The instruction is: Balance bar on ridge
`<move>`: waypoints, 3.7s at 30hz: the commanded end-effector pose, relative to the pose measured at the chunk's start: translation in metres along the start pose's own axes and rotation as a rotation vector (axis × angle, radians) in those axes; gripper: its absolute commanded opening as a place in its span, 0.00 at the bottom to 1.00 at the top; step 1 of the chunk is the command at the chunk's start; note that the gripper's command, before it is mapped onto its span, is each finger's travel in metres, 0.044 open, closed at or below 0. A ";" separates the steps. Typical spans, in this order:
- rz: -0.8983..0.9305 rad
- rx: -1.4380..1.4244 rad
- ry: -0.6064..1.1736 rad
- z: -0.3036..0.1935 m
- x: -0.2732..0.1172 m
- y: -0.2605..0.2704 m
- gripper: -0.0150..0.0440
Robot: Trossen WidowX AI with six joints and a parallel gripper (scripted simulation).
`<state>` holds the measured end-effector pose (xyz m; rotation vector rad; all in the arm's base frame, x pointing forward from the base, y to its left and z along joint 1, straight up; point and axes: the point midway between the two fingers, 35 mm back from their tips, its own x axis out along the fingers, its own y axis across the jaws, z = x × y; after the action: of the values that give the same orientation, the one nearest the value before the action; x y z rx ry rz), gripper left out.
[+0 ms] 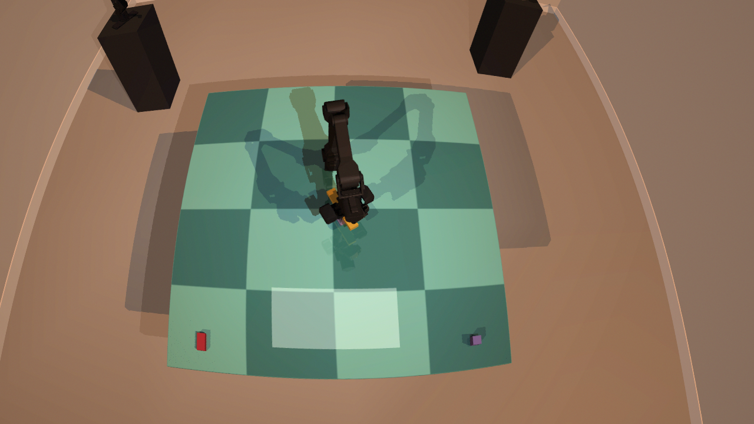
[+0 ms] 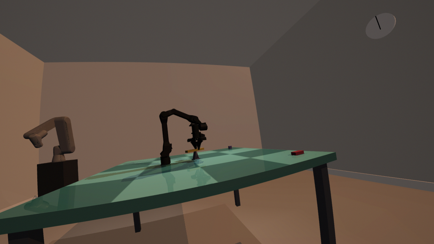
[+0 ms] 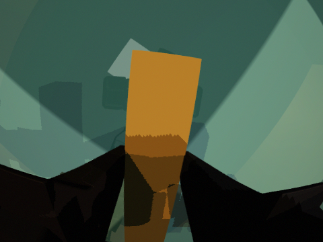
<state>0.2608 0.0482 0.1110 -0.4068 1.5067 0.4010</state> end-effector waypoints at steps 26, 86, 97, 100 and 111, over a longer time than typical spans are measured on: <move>0.000 0.000 -0.001 0.000 0.000 0.000 0.25; 0.000 0.000 -0.001 0.000 0.000 0.000 0.57; 0.000 0.000 -0.001 0.000 0.000 0.000 0.61; 0.000 0.000 -0.001 0.000 0.000 0.000 0.75; 0.000 0.000 -0.001 0.003 -0.016 -0.001 1.00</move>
<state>0.2602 0.0482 0.1141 -0.4067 1.5127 0.4019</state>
